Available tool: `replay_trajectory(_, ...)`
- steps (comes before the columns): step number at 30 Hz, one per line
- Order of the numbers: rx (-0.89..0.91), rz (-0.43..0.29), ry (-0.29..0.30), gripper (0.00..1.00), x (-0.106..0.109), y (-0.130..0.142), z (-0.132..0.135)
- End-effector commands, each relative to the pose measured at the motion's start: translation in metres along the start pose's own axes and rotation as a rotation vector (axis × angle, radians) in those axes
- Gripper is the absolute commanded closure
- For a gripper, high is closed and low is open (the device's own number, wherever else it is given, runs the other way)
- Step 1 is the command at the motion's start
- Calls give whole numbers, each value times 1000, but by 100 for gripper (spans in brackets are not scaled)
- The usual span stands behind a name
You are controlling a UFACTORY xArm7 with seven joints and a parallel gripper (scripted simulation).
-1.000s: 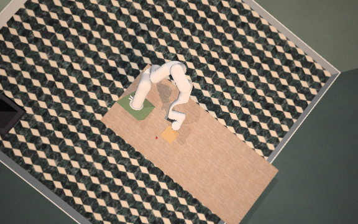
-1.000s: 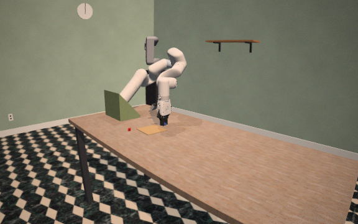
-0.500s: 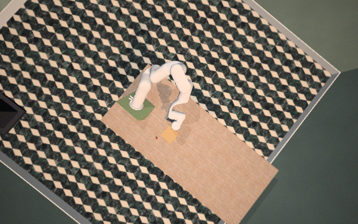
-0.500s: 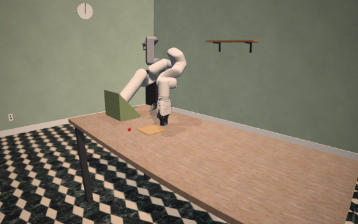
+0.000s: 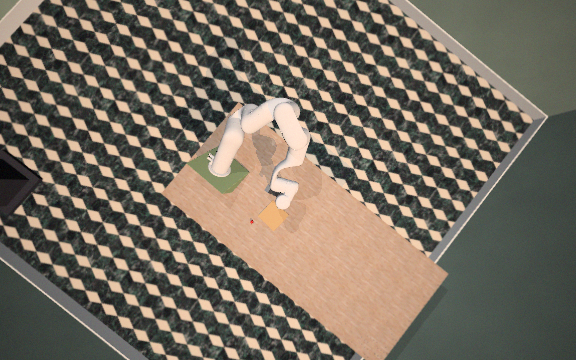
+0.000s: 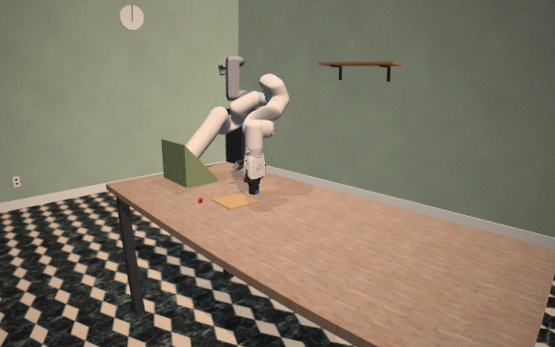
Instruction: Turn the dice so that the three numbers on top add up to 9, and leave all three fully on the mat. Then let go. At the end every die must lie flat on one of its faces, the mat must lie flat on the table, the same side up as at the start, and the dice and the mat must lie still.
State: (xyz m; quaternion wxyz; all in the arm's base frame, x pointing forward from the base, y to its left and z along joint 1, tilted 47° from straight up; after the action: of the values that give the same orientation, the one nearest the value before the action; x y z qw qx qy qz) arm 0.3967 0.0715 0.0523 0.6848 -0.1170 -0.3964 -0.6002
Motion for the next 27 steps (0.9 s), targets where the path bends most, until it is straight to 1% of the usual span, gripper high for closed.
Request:
replay_trajectory(1, 0, -3, -3, 89, 2, 1, -1)
replay_trajectory(22, 0, -3, -3, 89, 2, 1, -1)
replay_trajectory(25, 0, -3, -3, 89, 5, 1, -1)
replay_trajectory(27, 0, -3, -3, 89, 12, 1, -1)
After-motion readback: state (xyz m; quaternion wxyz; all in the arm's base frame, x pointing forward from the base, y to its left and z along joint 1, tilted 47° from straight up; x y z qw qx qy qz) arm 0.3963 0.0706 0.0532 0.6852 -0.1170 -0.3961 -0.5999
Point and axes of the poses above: the point where the finger pads meet when closed, its own x axis back along the fingers, its own z axis across the jaws, y = z × x, the point moved 6 cm from there along x, back along the fingers, and after that the axes turned 14 degrees about x, right-handed, at the moved point
